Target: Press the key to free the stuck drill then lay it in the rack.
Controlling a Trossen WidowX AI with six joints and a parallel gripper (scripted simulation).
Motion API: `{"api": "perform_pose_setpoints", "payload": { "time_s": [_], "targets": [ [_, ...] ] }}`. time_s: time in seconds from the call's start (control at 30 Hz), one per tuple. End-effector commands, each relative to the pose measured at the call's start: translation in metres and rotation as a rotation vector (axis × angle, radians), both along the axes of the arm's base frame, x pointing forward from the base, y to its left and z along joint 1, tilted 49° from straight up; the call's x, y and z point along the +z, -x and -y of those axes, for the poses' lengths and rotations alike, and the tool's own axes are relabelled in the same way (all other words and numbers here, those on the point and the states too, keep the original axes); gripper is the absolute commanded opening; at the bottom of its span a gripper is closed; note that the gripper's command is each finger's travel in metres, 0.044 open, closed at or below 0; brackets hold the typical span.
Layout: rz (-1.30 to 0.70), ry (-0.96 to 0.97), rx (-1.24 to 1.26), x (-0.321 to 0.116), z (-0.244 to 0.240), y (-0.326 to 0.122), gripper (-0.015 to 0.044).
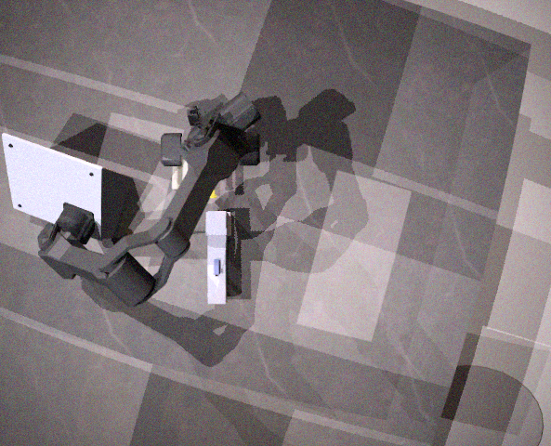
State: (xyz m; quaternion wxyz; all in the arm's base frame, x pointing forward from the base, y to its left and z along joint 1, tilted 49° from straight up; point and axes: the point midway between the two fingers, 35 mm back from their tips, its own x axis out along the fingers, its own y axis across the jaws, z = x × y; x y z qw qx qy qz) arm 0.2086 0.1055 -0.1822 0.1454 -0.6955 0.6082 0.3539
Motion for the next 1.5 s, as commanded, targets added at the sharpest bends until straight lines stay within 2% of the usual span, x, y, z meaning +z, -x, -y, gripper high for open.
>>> {"api": "perform_pose_setpoints", "payload": {
  "time_s": [0.0, 1.47],
  "targets": [
    [0.008, -0.006, -0.005, 0.0017, -0.0025, -0.0015, 0.0],
    [0.007, -0.006, -0.005, 0.0069, -0.0054, -0.002, 0.0]
  ]
}}
